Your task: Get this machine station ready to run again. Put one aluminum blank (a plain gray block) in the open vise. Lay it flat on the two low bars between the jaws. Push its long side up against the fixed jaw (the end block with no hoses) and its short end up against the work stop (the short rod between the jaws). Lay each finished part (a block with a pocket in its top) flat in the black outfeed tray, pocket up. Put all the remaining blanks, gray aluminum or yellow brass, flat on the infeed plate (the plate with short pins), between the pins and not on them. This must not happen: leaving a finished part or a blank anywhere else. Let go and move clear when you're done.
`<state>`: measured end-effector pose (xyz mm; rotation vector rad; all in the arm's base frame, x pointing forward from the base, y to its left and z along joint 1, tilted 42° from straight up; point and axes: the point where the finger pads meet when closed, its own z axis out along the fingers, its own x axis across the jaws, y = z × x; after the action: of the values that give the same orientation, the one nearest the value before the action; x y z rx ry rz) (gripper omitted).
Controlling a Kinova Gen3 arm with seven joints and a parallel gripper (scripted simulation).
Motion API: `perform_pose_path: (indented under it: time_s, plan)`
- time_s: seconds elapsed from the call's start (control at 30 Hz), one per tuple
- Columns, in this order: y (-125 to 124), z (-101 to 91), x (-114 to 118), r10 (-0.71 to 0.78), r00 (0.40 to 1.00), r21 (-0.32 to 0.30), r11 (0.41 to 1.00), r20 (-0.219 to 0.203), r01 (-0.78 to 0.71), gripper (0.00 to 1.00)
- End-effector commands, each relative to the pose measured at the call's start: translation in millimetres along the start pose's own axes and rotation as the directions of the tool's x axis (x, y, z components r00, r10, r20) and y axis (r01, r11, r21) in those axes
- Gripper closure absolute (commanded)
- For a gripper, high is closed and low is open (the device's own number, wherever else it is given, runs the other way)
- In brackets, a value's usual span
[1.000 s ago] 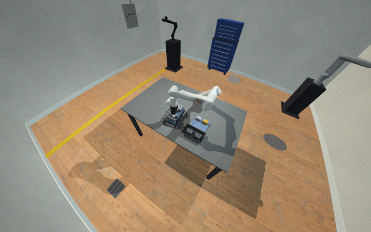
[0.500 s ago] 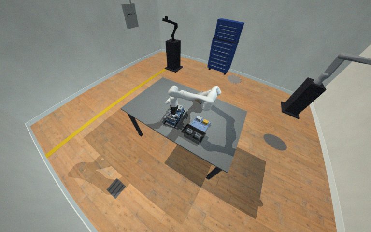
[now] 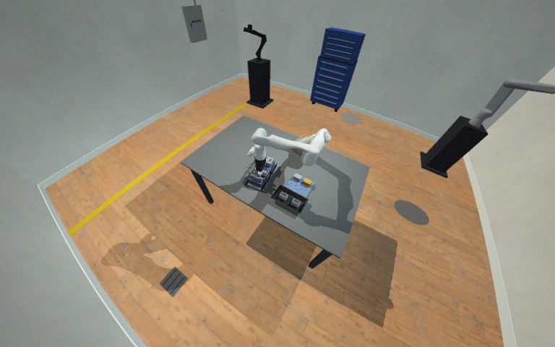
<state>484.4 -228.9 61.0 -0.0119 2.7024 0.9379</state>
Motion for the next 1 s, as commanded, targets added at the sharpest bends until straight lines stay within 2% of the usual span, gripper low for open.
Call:
perform_pose_path:
  time_s: [0.0,0.63,0.67,0.97]
  plan:
    - [1.2,-1.5,-0.8,0.002,1.0,0.002,1.0,0.003,-0.002,1.0]
    - [1.2,-1.5,-0.8,0.002,1.0,0.002,1.0,0.003,-0.002,1.0]
    - [1.2,-1.5,-0.8,0.002,1.0,0.002,1.0,0.003,-0.002,0.0]
    - [1.1,-1.6,-0.9,0.002,1.0,0.002,1.0,0.003,-0.002,0.0]
